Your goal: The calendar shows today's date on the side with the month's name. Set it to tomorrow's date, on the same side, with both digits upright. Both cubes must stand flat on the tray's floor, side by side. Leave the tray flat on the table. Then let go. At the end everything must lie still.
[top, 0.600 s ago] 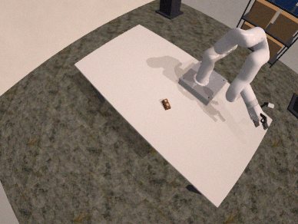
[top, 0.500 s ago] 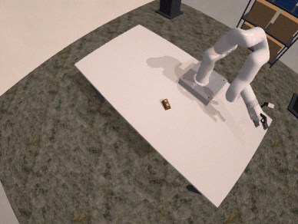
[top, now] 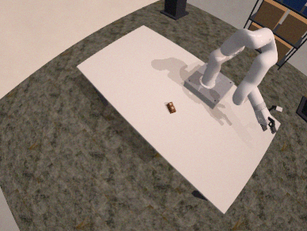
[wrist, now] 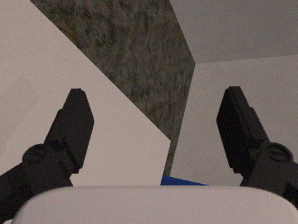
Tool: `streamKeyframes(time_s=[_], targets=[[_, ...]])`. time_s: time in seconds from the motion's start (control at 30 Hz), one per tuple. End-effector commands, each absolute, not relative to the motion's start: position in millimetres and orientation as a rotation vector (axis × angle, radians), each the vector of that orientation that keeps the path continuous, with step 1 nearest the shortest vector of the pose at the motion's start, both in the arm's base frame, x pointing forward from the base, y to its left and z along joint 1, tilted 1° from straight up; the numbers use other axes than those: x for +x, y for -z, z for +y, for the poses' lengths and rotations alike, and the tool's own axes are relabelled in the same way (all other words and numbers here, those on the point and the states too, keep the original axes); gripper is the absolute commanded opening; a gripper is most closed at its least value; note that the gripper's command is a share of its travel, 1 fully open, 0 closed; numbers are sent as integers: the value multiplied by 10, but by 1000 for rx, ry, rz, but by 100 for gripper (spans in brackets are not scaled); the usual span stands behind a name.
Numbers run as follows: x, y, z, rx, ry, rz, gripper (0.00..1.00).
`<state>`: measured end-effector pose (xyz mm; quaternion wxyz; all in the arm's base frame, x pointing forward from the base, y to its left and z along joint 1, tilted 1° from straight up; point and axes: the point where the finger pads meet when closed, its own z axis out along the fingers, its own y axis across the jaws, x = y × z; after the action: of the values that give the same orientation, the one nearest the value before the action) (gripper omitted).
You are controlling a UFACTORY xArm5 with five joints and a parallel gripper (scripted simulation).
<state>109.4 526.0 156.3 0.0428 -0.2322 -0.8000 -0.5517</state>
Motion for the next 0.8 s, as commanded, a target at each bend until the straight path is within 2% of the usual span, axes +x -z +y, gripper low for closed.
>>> streamKeyframes(time_s=[0.0, 0.1, 0.23, 0.33, 0.37, 0.4, 0.43, 0.5, 0.53, 0.6, 0.63, 0.7, 0.73, 0.77], targets=[[1106, -1574, 5264, -710, 1691, -2447, 100], [1243, -1547, 5233, -718, 1684, -2489, 100], [1800, -1436, 5051, -751, 1633, -2659, 100], [2008, -1393, 4959, -763, 1604, -2724, 100], [2236, -1346, 4841, -776, 1564, -2796, 100], [2236, -1346, 4841, -776, 1564, -2796, 100], [2481, -1295, 4692, -789, 1511, -2874, 100], [2481, -1295, 4692, -789, 1511, -2874, 100], [2734, -1241, 4510, -802, 1444, -2955, 100], [2734, -1241, 4510, -802, 1444, -2955, 100], [2988, -1184, 4293, -814, 1363, -3037, 100], [2988, -1184, 4293, -814, 1363, -3037, 100], [3236, -1127, 4042, -823, 1267, -3116, 100], [3236, -1127, 4042, -823, 1267, -3116, 100]])
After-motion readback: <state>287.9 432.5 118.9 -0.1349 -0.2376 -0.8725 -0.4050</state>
